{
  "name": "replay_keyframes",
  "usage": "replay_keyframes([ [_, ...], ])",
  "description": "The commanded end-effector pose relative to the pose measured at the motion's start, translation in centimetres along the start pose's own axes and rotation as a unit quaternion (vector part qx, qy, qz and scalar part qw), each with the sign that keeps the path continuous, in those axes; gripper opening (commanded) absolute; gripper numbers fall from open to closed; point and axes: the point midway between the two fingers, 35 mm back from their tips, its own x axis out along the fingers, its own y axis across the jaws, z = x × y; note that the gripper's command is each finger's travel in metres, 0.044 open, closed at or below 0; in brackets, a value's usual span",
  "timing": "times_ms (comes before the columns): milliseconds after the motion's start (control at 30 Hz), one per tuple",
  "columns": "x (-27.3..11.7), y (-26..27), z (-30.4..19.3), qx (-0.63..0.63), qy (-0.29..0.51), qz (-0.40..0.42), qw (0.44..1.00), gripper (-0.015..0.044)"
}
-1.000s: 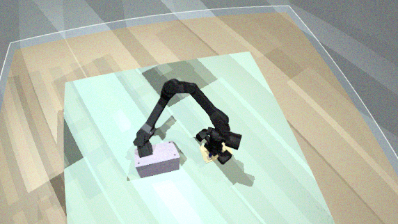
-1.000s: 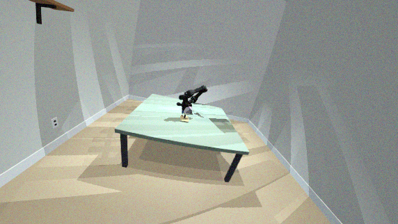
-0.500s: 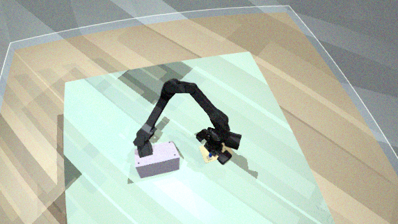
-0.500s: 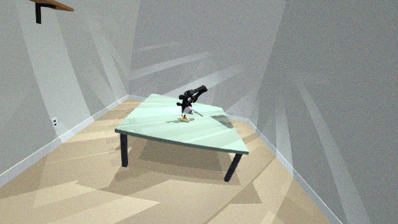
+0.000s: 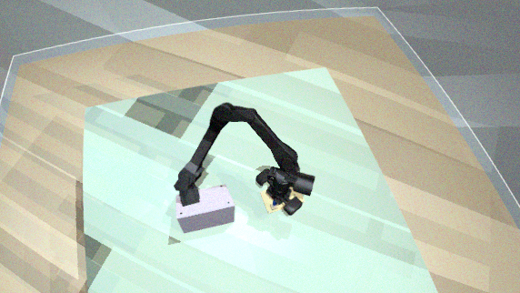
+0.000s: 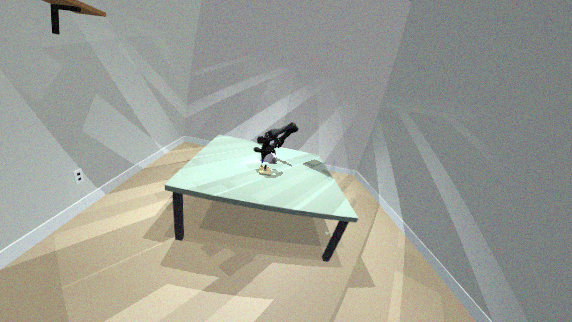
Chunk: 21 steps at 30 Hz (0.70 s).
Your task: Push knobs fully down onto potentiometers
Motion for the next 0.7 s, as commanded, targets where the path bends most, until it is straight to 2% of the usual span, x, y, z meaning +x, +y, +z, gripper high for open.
replay_keyframes([
  [0, 0.89, 0.12, 0.10, -0.003, 0.002, 0.004, 1.000, 0.0000],
  [667, 1.89, 0.13, 0.10, -0.003, 0.002, 0.004, 1.000, 0.0000],
])
